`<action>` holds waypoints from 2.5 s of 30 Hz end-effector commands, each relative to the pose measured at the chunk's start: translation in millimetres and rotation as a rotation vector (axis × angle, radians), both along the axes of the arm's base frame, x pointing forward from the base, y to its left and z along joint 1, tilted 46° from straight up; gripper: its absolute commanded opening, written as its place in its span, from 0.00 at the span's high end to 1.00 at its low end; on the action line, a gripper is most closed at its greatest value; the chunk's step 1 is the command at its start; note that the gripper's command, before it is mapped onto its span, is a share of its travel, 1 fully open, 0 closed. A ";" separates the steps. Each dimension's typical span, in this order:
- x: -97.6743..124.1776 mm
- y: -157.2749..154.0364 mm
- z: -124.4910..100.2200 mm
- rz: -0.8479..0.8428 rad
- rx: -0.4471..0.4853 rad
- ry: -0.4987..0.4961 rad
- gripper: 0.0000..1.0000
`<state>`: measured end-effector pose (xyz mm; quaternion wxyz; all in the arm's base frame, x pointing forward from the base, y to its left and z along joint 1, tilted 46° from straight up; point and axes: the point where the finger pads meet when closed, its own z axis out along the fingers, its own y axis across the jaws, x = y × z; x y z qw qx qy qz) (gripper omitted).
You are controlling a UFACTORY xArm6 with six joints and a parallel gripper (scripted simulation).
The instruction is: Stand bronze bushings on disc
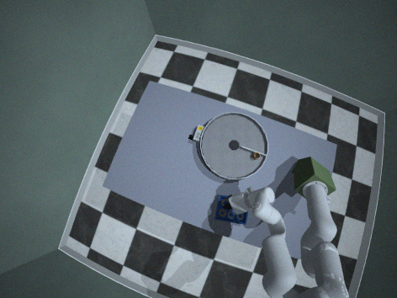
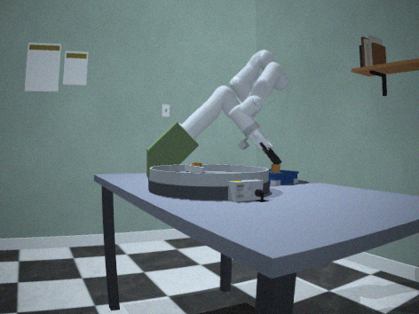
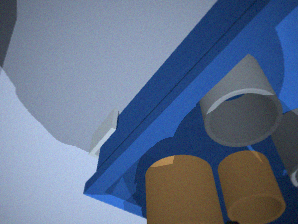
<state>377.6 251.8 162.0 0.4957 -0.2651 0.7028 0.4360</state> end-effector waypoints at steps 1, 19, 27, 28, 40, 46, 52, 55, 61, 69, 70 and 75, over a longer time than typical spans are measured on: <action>-3.3 -18.1 18.4 0.001 0.000 0.000 1.00; -9.3 -52.1 52.0 0.001 0.000 0.000 1.00; -9.4 -52.6 52.6 0.001 0.000 0.000 1.00; -9.4 -52.6 52.6 0.001 0.000 0.000 1.00; -9.2 -54.1 51.1 0.001 0.000 0.000 1.00; -6.4 -71.0 34.5 0.001 0.000 0.000 1.00; -0.6 -107.0 -0.8 0.001 0.000 0.000 1.00; 3.1 -129.6 -23.0 0.001 0.000 0.000 1.00; 8.3 -161.8 -54.6 0.001 0.000 0.000 1.00; 17.3 -217.3 -109.1 0.001 0.000 0.000 1.00; 18.1 -222.0 -113.7 0.001 0.000 0.000 1.00; 19.7 -232.1 -123.6 0.001 0.000 0.000 1.00</action>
